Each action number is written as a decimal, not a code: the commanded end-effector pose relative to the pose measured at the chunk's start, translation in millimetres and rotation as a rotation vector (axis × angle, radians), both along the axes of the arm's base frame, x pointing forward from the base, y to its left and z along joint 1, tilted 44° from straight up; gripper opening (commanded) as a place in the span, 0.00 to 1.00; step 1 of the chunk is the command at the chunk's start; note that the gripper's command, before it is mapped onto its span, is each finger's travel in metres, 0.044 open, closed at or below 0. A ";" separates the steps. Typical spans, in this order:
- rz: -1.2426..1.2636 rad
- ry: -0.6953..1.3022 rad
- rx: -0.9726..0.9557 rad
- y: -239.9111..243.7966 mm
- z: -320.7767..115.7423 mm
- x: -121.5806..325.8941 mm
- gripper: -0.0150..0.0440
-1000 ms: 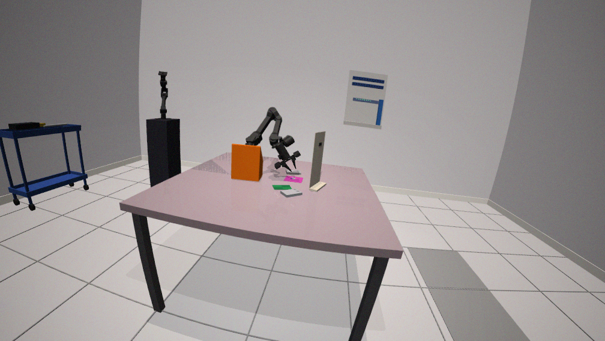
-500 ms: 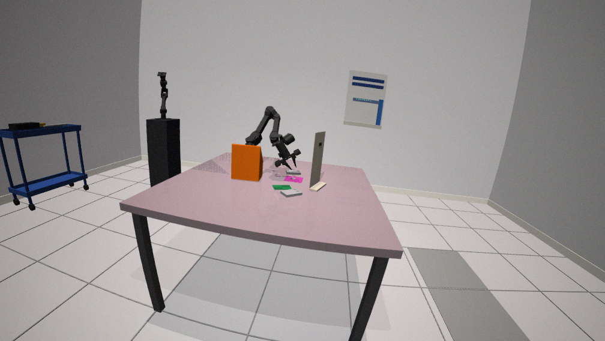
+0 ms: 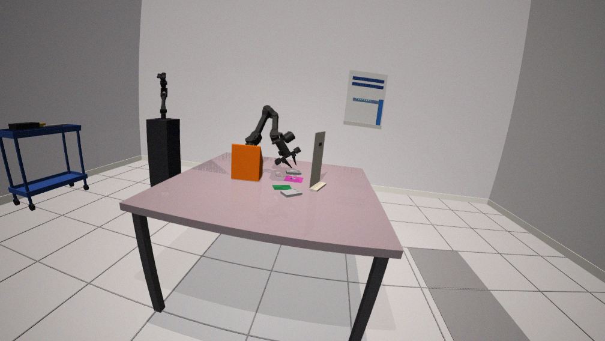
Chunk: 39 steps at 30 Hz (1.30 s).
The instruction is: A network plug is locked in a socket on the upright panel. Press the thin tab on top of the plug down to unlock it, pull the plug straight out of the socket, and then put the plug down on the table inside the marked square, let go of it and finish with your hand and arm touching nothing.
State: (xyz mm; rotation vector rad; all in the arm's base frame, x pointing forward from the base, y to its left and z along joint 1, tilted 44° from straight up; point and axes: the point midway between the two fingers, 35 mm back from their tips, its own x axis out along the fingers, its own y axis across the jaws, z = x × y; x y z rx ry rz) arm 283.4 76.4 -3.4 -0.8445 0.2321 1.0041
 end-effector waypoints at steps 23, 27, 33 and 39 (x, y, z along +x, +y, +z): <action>0.003 -0.008 0.006 -15.4 19.6 -3.8 0.52; 0.003 -0.008 0.008 -17.6 22.6 -4.7 0.52; -0.001 -0.002 0.001 -22.6 23.9 -2.4 0.52; 0.003 0.003 -0.007 -35.6 33.0 1.5 0.52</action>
